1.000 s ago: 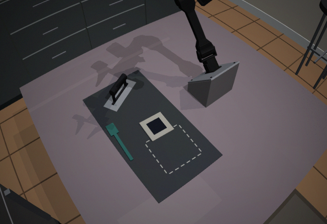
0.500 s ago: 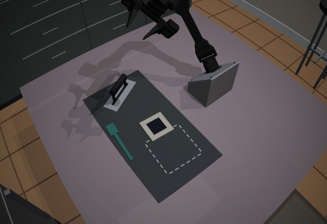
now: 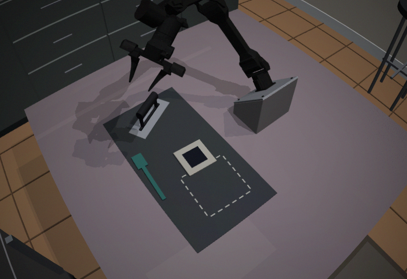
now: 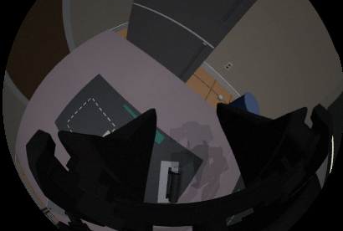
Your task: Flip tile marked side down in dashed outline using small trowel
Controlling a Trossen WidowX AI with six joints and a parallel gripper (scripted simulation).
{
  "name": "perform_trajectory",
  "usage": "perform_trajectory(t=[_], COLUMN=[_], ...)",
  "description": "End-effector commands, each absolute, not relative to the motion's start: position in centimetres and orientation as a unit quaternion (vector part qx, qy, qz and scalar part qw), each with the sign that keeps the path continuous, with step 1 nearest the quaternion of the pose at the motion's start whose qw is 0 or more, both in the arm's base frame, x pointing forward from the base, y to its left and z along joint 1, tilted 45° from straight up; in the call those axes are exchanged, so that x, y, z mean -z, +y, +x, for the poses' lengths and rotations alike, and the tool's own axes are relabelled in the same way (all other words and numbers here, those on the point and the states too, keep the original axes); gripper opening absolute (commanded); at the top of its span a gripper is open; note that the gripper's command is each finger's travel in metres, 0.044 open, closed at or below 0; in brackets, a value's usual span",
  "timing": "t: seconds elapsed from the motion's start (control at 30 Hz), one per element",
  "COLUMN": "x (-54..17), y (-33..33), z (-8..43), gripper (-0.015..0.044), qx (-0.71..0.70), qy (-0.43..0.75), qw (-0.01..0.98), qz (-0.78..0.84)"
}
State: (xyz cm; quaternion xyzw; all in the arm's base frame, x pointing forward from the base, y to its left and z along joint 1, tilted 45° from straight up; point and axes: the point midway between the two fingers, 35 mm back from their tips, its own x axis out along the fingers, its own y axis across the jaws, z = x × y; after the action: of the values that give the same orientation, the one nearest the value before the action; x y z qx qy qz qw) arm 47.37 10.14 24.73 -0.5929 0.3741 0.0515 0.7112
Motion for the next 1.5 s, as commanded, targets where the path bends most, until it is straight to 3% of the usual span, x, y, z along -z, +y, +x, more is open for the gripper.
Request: perform_trajectory(t=[0.0,0.37,0.8,1.47], x=[-23.4,-20.8,-19.0,-17.3], y=[5.7,-6.1,-17.9,-20.1], z=[47.3,44.4,37.4,36.9], gripper=[0.027,0.027,0.027,0.027], qx=[-0.022,0.057,0.137,0.141], qy=[0.43,0.566,0.71,0.716], qw=[0.699,0.66,0.572,0.567], qz=[-0.571,-0.49,-0.387,-0.381])
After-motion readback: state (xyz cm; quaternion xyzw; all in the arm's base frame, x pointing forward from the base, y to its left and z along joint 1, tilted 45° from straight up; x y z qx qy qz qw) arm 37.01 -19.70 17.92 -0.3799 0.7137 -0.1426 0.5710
